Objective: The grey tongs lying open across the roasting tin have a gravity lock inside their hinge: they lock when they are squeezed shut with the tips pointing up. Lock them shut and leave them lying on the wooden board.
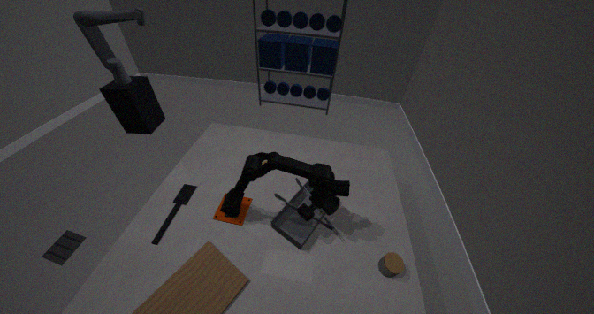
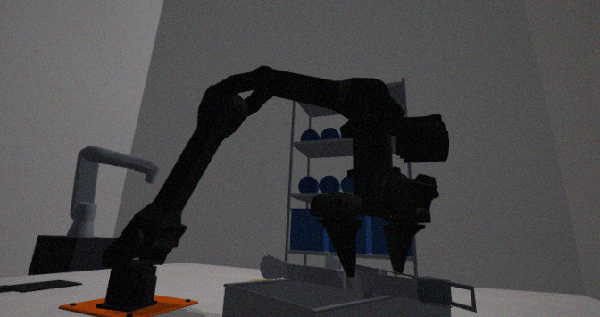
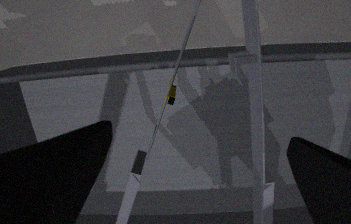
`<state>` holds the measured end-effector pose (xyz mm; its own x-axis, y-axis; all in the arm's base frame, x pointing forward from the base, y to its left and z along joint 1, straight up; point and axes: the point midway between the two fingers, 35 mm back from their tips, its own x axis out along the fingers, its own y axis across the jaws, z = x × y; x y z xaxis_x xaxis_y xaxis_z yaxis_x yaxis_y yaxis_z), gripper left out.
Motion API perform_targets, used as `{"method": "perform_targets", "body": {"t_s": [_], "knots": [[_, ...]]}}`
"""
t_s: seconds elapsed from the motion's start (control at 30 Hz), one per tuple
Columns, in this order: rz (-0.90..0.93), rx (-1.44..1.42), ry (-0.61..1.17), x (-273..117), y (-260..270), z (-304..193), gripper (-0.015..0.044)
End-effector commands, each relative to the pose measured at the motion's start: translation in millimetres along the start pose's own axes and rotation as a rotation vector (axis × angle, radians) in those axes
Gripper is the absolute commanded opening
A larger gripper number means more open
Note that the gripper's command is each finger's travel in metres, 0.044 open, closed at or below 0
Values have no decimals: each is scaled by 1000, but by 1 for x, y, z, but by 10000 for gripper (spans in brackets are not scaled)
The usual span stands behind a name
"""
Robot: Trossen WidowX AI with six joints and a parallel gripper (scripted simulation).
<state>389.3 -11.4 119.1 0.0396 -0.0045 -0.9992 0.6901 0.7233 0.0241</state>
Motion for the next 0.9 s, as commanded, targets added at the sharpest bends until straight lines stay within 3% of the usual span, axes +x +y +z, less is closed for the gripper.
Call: {"method": "perform_targets", "body": {"t_s": [0.0,0.87], "knots": [[0,-3,5,7,0,-1,440],[0,-3,5,48,-3,-5,440]]}}
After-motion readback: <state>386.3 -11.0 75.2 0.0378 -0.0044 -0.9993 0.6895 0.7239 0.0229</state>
